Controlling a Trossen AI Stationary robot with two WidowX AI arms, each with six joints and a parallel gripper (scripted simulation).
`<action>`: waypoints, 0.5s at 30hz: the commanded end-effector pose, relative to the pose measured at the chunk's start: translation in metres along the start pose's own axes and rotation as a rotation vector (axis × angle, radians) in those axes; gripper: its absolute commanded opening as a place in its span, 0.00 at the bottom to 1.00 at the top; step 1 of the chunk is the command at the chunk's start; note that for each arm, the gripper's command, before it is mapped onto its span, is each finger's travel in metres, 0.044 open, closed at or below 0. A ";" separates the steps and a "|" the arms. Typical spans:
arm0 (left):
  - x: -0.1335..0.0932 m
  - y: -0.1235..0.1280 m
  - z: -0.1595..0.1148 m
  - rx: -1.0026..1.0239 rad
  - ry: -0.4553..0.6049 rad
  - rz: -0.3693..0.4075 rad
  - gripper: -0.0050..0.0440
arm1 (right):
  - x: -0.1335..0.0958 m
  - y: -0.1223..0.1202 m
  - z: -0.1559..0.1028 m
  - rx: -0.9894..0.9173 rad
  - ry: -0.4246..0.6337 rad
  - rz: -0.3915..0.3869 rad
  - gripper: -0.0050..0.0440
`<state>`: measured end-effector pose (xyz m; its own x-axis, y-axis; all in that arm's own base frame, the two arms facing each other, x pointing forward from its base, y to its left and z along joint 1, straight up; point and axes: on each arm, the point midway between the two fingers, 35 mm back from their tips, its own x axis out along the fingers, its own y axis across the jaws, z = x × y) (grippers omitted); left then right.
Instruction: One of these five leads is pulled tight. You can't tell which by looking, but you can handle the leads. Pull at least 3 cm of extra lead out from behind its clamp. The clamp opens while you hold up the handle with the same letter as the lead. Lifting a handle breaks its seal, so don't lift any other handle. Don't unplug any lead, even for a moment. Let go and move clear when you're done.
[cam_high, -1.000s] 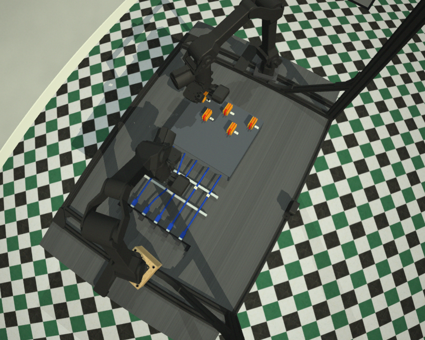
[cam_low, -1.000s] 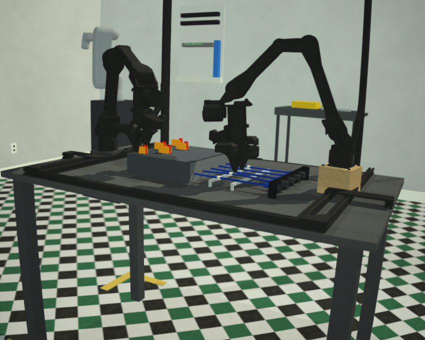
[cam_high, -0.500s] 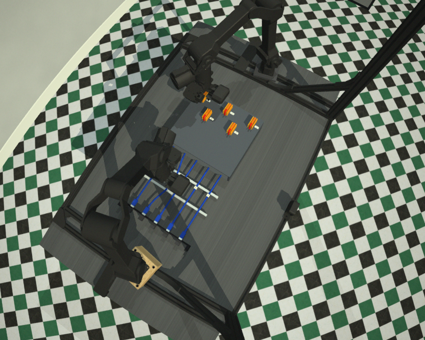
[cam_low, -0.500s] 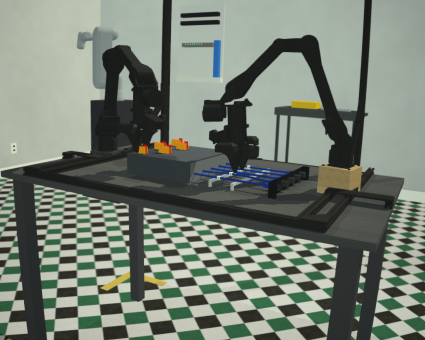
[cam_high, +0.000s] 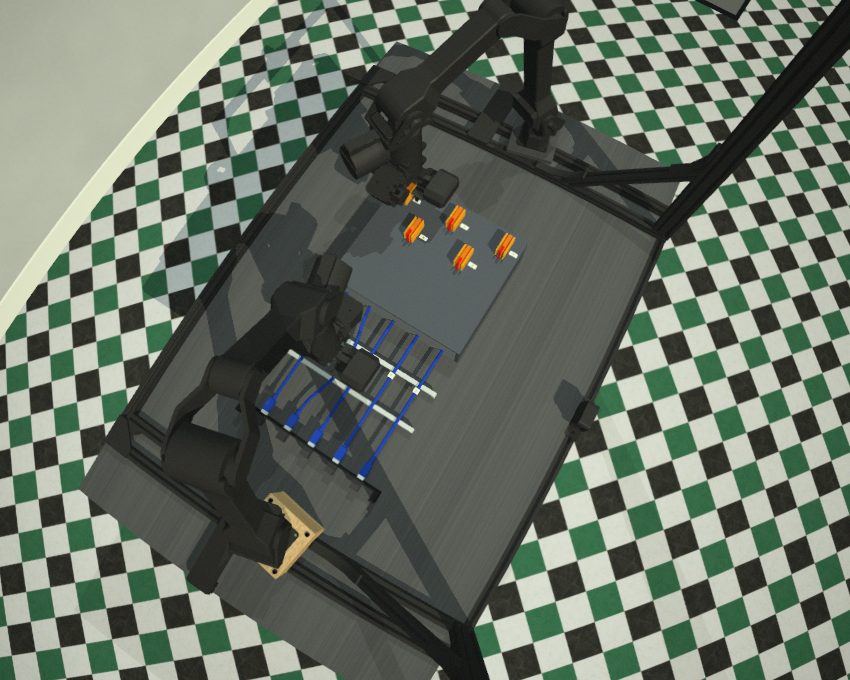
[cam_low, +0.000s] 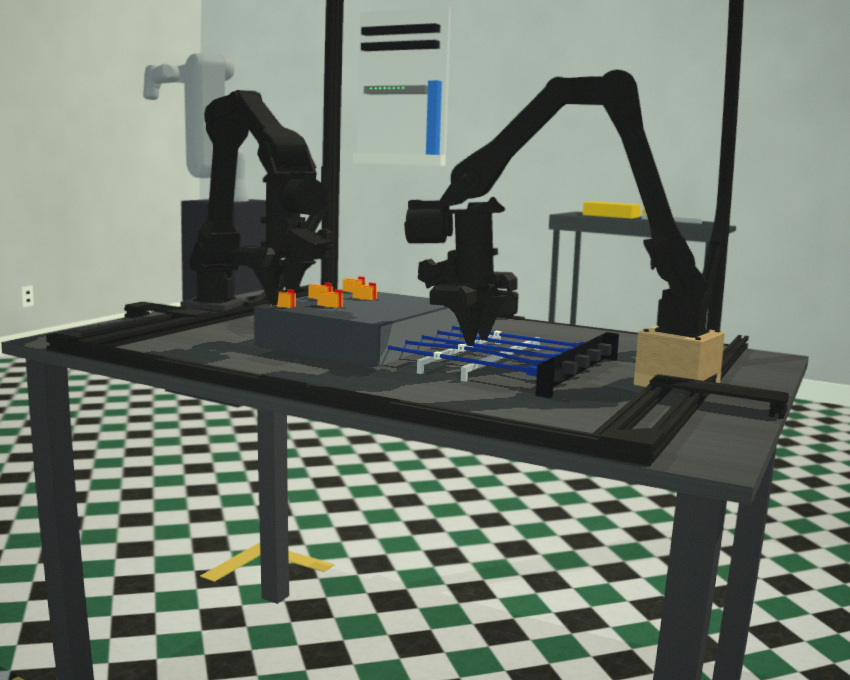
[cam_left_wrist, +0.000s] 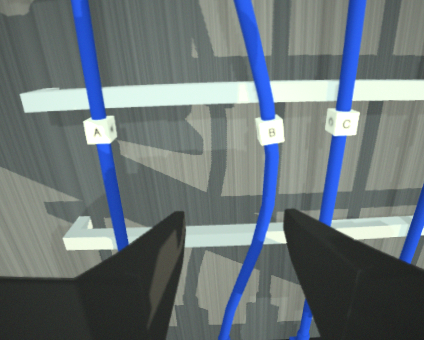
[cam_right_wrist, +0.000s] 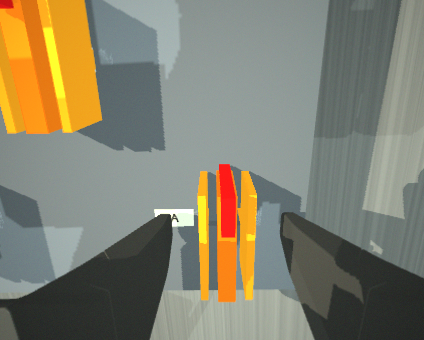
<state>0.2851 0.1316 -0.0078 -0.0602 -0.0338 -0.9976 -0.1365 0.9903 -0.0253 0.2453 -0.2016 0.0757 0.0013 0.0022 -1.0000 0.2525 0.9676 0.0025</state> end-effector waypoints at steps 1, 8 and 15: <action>-0.007 0.001 0.004 0.000 -0.024 0.007 0.53 | 0.001 0.001 0.000 -0.003 0.001 -0.002 0.53; -0.007 0.001 0.004 0.000 -0.024 0.007 0.53 | 0.001 0.001 0.000 -0.003 0.001 -0.002 0.53; -0.007 0.001 0.004 0.000 -0.024 0.007 0.53 | -0.006 -0.001 0.002 0.000 -0.019 -0.009 0.00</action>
<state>0.2851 0.1316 -0.0078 -0.0602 -0.0338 -0.9976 -0.1365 0.9903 -0.0253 0.2453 -0.2014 0.0756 0.0019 0.0034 -1.0000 0.2524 0.9676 0.0038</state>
